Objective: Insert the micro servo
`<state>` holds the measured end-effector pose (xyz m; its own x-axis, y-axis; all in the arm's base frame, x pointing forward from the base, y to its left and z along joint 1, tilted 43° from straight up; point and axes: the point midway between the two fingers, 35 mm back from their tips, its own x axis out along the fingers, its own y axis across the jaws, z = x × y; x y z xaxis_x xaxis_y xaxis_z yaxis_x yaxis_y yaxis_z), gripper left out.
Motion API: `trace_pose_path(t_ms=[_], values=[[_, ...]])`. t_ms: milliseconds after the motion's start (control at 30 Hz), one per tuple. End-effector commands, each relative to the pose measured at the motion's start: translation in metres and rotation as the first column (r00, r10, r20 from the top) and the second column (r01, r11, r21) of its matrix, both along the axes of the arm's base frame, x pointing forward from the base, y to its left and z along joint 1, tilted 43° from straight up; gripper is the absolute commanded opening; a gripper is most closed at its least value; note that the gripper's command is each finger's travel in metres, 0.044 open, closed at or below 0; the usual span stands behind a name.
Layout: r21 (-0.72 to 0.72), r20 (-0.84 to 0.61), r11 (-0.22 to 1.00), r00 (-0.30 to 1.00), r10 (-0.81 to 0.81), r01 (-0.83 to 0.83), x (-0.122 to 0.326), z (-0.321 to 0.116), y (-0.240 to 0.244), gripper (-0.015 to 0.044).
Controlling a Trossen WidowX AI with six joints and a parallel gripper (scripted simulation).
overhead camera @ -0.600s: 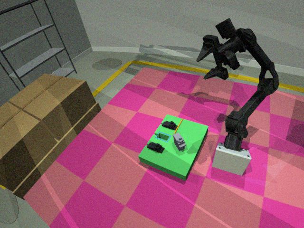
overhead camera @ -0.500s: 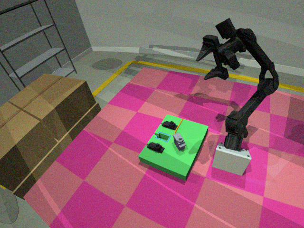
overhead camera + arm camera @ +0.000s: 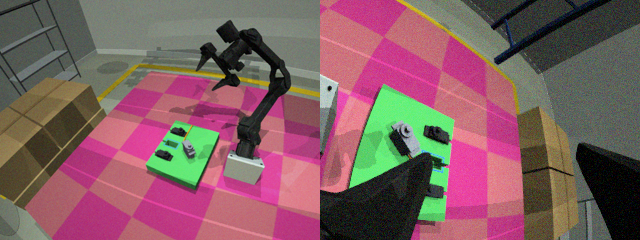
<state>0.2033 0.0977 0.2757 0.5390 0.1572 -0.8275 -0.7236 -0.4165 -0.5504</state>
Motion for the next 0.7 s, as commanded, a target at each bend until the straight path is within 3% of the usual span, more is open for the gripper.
trace_pose_path(t_ms=[0,333,667], values=[[0.018,-0.066,0.991,0.989,-0.133,0.134,0.008,-0.016,0.000,0.0440],[0.047,-0.177,0.894,0.884,-0.432,0.446,0.023,-0.043,-0.002,0.0440],[0.043,-0.248,0.693,0.680,-0.691,0.720,0.036,-0.069,-0.005,0.0440]])
